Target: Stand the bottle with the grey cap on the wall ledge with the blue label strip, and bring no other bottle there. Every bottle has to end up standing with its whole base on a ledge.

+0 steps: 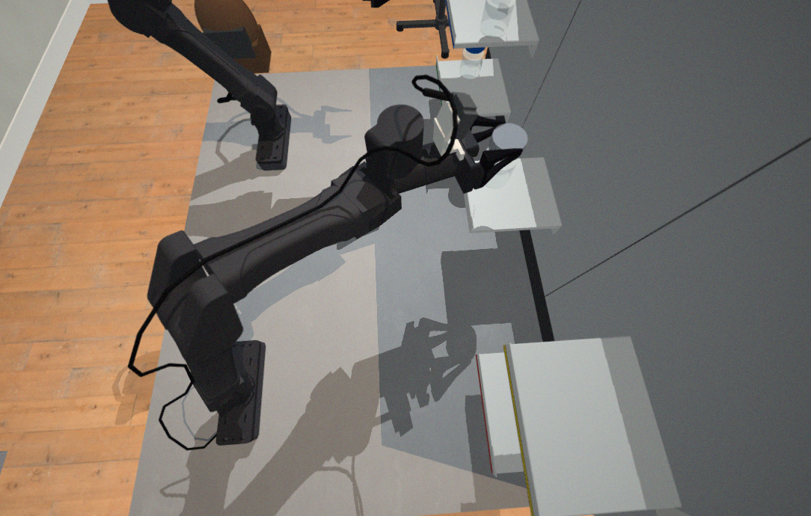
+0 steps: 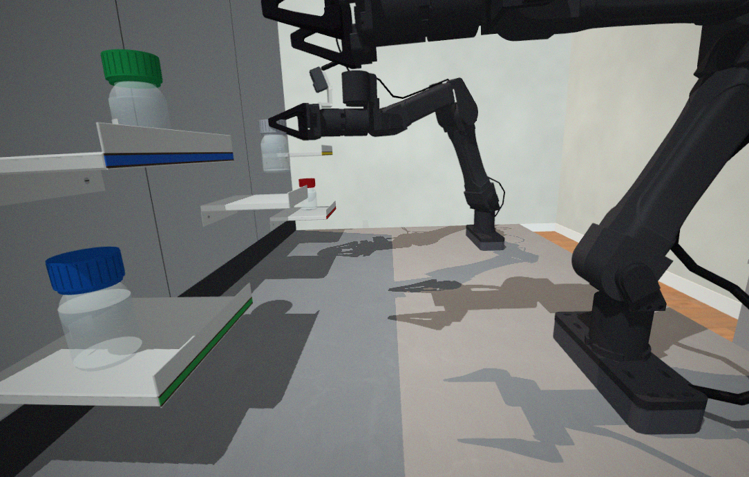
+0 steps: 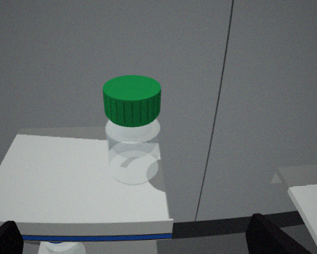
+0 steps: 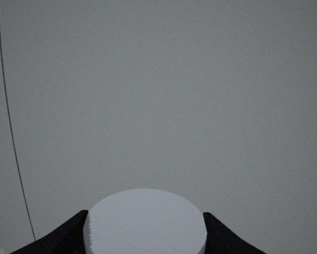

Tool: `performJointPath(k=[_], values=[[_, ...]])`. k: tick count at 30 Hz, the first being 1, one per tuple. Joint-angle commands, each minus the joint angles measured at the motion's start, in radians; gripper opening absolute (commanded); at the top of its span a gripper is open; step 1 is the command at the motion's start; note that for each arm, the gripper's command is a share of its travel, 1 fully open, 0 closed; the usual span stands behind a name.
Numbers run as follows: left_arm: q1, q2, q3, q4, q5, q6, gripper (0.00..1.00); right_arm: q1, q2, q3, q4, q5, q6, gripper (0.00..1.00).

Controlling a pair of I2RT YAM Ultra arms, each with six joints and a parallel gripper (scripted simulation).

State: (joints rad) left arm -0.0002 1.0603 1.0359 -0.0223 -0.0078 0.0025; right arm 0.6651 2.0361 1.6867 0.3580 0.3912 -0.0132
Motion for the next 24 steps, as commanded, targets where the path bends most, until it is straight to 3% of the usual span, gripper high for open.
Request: performJointPath(k=[1,24], values=[[0.0,-0.018,0.017,0.028,0.008,-0.008,1.0,-0.006,-0.012,0.038,0.018,-0.007,0.006,0.49],[0.0,-0.018,0.017,0.028,0.008,-0.008,1.0,-0.011,0.015,-0.064,0.138,-0.005,0.005,0.49]])
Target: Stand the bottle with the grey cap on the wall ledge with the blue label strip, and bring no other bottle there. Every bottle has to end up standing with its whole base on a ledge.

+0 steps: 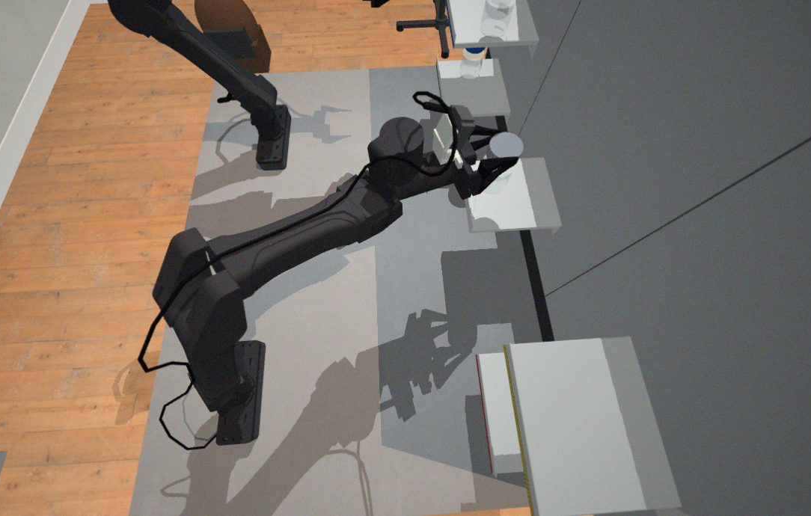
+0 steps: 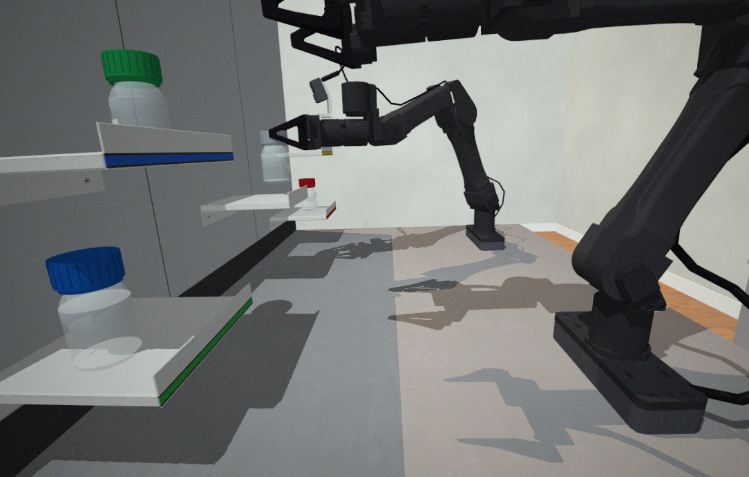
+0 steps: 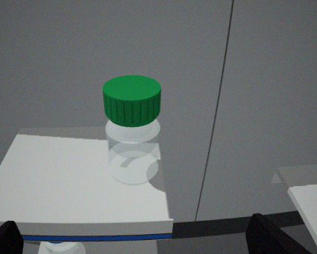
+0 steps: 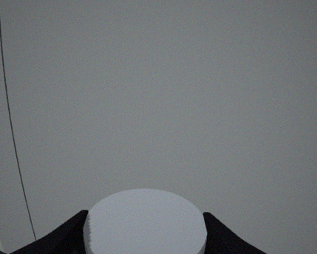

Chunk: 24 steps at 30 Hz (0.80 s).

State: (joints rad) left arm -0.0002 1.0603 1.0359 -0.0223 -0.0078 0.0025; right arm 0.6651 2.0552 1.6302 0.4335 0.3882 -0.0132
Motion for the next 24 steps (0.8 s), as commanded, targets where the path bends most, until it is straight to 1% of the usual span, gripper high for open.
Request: performJointPath(k=[1,2,5,7,10,24], values=[[0.0,-0.018,0.017,0.028,0.008,-0.008,1.0,-0.011,-0.002,-0.016,0.081,-0.01,0.004,0.49],[0.0,-0.018,0.017,0.028,0.008,-0.008,1.0,-0.012,0.006,-0.034,0.109,-0.011,0.002,0.49],[0.0,-0.018,0.017,0.028,0.008,-0.008,1.0,-0.012,0.009,-0.038,0.091,-0.01,0.002,0.49],[0.0,-0.018,0.017,0.028,0.008,-0.008,1.0,-0.013,0.015,-0.056,0.134,-0.012,0.002,0.49],[0.0,-0.018,0.017,0.028,0.008,-0.008,1.0,-0.014,0.025,-0.075,0.146,-0.01,0.001,0.49],[0.0,-0.018,0.017,0.028,0.008,-0.008,1.0,-0.014,0.018,-0.066,0.135,-0.008,0.001,0.49]])
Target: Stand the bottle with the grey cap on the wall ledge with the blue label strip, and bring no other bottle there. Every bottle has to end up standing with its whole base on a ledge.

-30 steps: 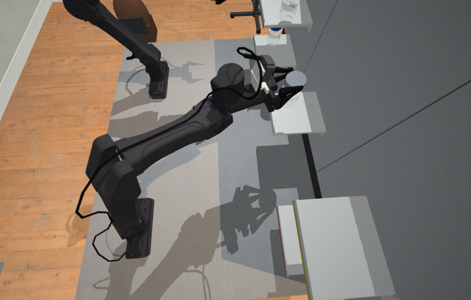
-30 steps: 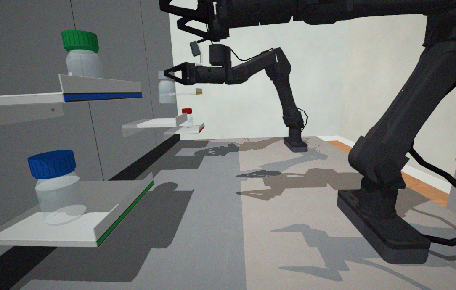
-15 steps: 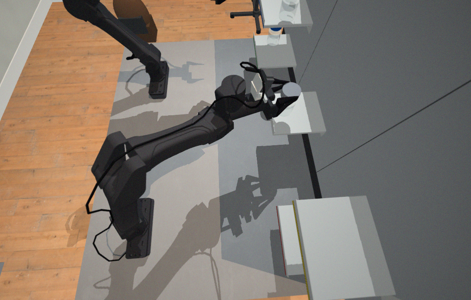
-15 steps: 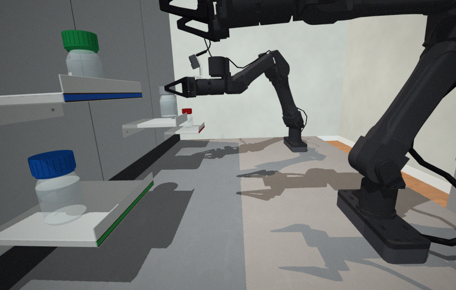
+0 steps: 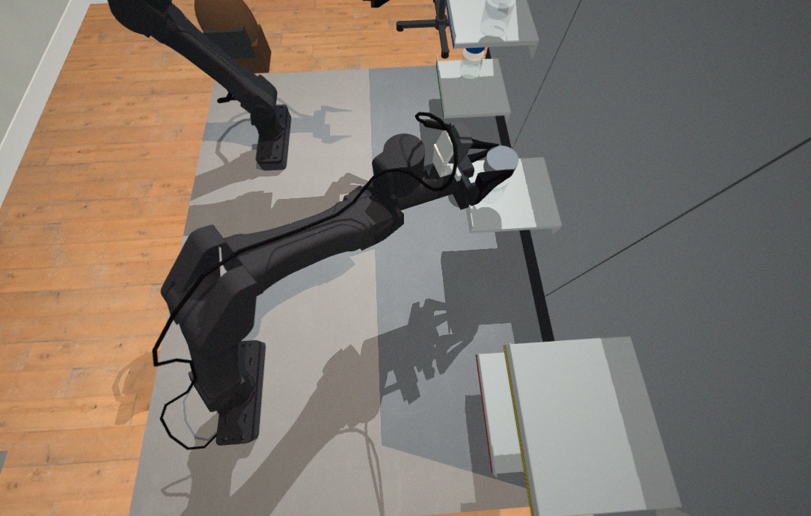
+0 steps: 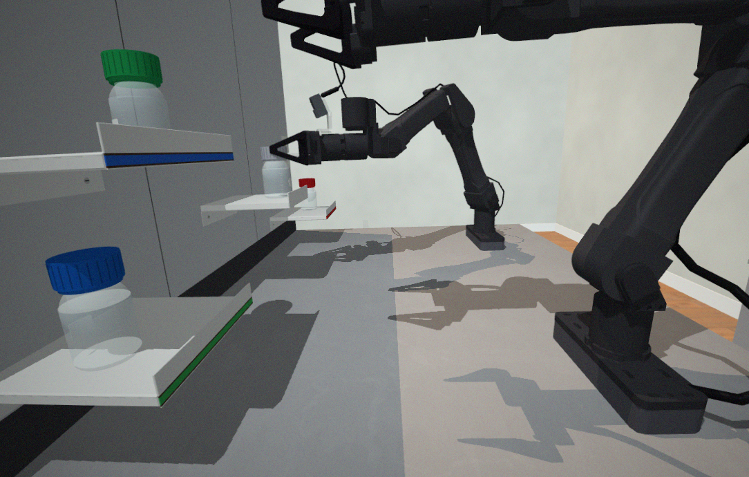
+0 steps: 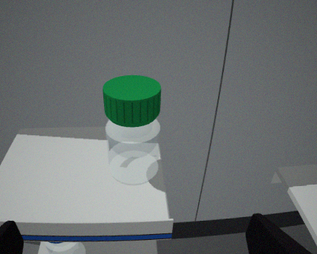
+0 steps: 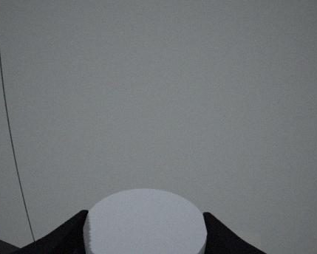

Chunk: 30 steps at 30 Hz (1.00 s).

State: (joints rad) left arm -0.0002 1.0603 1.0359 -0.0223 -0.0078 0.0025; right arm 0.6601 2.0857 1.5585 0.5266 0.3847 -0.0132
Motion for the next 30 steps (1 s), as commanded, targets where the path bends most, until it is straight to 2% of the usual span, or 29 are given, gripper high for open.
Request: performJointPath(k=[1,2,5,6,23,27,30], values=[[0.0,-0.018,0.017,0.028,0.008,-0.008,1.0,-0.009,-0.012,0.005,0.042,-0.005,0.001,0.49],[0.0,-0.018,0.017,0.028,0.008,-0.008,1.0,-0.009,-0.012,0.005,0.042,-0.005,0.001,0.49],[0.0,-0.018,0.017,0.028,0.008,-0.008,1.0,-0.009,-0.012,0.005,0.042,-0.005,0.001,0.83],[0.0,-0.018,0.017,0.028,0.008,-0.008,1.0,-0.009,-0.012,0.006,0.042,-0.005,0.001,0.89],[0.0,-0.018,0.017,0.028,0.008,-0.008,1.0,0.032,-0.107,-0.129,0.1,0.031,-0.013,0.89],[0.0,-0.018,0.017,0.028,0.008,-0.008,1.0,0.052,-0.169,-0.219,0.128,0.052,-0.013,0.89],[0.0,-0.018,0.017,0.028,0.008,-0.008,1.0,0.081,-0.251,-0.333,0.158,0.08,-0.014,0.89]])
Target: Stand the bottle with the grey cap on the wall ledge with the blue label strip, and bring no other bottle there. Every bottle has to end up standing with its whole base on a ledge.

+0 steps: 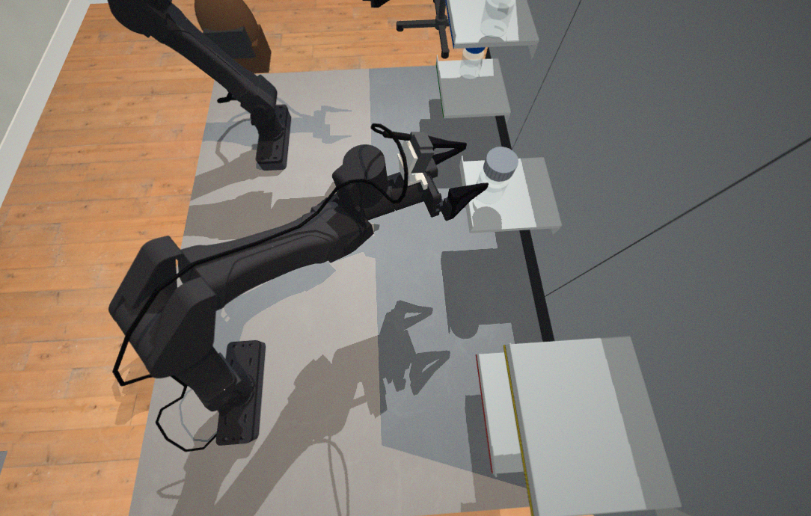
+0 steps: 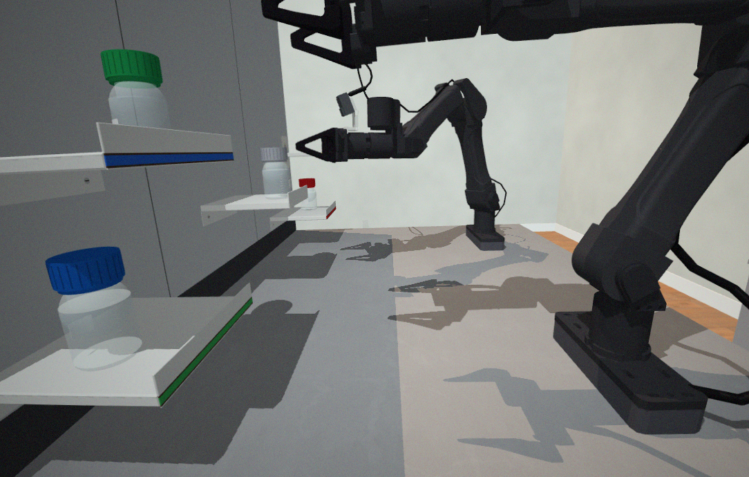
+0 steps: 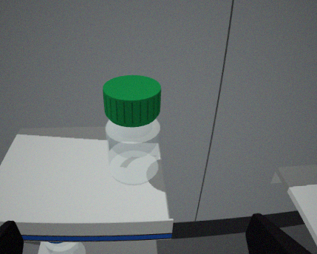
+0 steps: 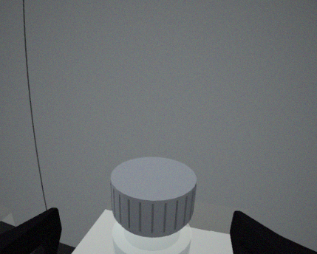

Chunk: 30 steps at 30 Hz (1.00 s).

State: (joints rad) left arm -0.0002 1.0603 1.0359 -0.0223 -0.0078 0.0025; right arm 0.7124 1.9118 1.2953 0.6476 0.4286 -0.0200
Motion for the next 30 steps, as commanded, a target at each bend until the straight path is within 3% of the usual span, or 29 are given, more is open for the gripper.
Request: performJointPath(k=[1,6,19,26,30], values=[[0.0,-0.018,0.017,0.028,0.008,-0.008,1.0,0.029,-0.077,-0.07,0.037,0.036,-0.007,0.89],[0.0,-0.018,0.017,0.028,0.008,-0.008,1.0,0.071,-0.19,-0.221,0.074,0.079,-0.001,0.89],[0.0,-0.018,0.017,0.028,0.008,-0.008,1.0,0.03,-0.264,-0.272,-0.032,0.043,0.012,0.89],[0.0,-0.018,0.017,0.028,0.008,-0.008,1.0,-0.135,-0.542,-0.386,-0.255,-0.055,0.021,0.89],[0.0,-0.018,0.017,0.028,0.008,-0.008,1.0,-0.27,-0.707,-0.38,-0.383,-0.143,0.022,0.89]])
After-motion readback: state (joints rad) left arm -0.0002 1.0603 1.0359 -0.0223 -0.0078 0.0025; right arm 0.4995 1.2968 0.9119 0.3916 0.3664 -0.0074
